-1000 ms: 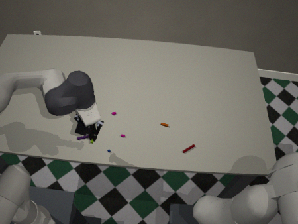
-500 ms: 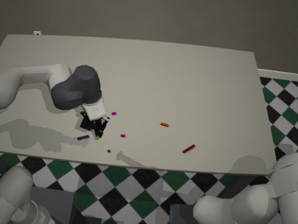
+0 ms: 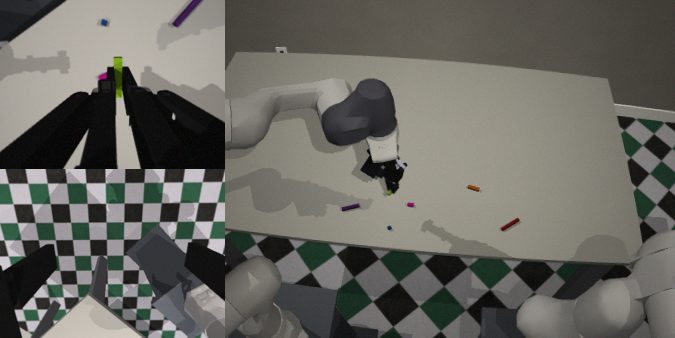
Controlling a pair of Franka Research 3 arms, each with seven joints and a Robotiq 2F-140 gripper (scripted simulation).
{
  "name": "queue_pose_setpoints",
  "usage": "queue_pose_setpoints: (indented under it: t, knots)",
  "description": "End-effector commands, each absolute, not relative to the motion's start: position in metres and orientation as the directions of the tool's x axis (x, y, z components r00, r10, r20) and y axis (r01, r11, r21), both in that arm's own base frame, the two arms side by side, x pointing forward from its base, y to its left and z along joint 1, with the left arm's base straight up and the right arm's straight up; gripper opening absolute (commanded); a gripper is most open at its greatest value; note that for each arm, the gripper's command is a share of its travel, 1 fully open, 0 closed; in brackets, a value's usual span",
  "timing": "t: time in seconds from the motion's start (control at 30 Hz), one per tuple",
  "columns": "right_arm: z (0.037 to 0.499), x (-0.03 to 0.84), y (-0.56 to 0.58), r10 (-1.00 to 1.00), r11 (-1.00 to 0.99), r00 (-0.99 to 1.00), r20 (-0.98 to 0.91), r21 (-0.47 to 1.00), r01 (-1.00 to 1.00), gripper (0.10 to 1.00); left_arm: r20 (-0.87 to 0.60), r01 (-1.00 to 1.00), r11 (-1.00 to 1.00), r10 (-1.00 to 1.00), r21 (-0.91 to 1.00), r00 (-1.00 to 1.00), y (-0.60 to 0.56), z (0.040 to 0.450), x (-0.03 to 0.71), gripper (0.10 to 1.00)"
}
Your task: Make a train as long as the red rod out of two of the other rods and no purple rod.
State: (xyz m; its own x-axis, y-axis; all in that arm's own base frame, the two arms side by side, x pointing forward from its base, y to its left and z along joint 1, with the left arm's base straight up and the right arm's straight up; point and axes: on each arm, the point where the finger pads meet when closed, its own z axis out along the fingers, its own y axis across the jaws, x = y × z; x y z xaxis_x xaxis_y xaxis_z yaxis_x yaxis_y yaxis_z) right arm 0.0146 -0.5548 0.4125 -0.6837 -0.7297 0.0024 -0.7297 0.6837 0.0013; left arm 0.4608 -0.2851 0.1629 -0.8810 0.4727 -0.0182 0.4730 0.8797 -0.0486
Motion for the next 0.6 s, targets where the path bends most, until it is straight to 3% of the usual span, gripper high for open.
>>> queue_pose_setpoints:
  t: [0.0,0.57]
  knots:
    - [0.413,0.015,-0.554,-0.726,0.688,-0.688,0.000,0.000,-0.726,1.000,0.009,0.610,0.791,0.611,-0.037,-0.792,-0.285,0.163,0.471,0.124]
    - [0.413,0.015,-0.554,-0.726,0.688,-0.688,0.000,0.000,-0.726,1.000,-0.007,0.781,0.624,0.781,-0.033,-0.624,-0.308,0.164,0.539,0.124]
